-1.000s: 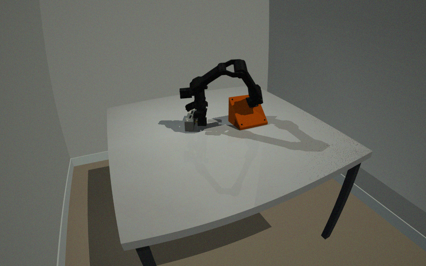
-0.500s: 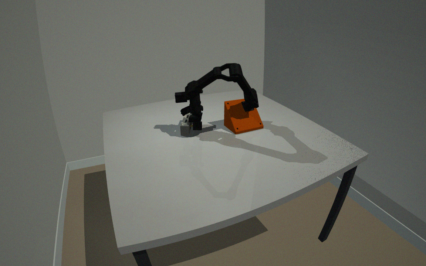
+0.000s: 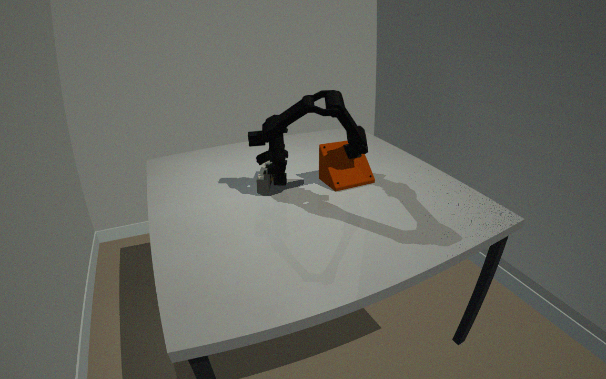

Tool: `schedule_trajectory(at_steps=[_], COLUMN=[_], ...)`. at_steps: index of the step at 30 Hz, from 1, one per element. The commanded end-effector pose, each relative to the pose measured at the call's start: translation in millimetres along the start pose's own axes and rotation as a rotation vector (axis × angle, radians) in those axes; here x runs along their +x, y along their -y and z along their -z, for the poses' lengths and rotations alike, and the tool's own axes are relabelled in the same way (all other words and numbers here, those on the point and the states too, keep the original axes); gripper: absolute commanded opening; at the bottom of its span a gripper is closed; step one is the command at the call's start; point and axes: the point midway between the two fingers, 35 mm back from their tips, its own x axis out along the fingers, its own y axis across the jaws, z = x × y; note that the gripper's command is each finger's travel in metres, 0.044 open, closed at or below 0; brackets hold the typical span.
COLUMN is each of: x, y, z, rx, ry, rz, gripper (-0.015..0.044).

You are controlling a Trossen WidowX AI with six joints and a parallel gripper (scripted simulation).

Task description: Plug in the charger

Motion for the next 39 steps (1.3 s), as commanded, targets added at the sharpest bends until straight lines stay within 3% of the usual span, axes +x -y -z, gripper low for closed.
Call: schedule_trajectory(at_steps=[1,39], x=[-0.9,-2.0], y=[0.1,-0.2], z=[-2.5,-11.5], rx=[0.002,0.001], ry=[0.003,0.003], rz=[0.001,0.001], gripper=[0.0000,0.0000])
